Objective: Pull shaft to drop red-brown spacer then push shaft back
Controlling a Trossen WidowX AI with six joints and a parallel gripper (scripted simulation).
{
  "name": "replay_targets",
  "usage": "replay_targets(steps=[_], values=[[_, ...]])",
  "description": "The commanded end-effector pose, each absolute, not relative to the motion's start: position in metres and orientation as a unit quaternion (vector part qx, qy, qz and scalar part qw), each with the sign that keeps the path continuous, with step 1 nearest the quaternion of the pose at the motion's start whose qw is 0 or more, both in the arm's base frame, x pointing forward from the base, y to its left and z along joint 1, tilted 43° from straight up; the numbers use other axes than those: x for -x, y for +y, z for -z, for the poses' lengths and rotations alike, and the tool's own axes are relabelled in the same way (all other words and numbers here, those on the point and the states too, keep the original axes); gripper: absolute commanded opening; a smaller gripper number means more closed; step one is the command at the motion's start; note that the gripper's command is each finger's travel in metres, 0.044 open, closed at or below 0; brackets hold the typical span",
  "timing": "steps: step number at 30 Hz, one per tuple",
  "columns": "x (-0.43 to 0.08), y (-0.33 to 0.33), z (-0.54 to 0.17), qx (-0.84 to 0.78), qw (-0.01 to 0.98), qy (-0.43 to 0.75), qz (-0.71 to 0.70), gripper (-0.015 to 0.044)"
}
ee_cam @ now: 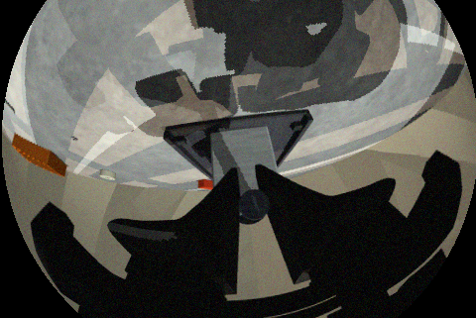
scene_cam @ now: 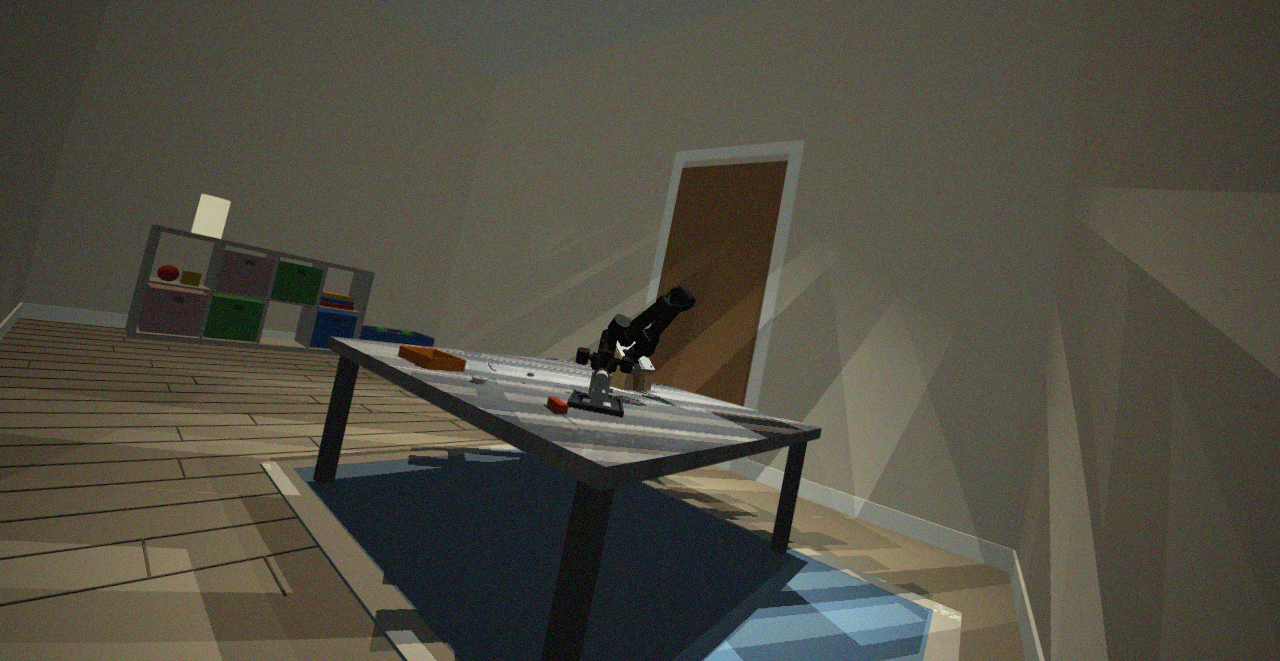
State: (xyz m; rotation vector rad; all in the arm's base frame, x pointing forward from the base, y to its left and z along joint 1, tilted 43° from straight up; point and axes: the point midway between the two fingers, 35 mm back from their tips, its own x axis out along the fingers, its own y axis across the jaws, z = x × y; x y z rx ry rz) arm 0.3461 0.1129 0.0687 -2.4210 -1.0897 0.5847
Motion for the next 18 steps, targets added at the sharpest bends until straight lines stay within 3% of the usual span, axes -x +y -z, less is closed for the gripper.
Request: replay_targets(steps=[1,18], values=[[-0.3457,0.1126,-0.0681,0.871,0.209,-0.392,-0.210,0.0000],[-0.3441,0.1118,-0.0672,0.871,0.209,-0.392,-0.210,0.0000]])
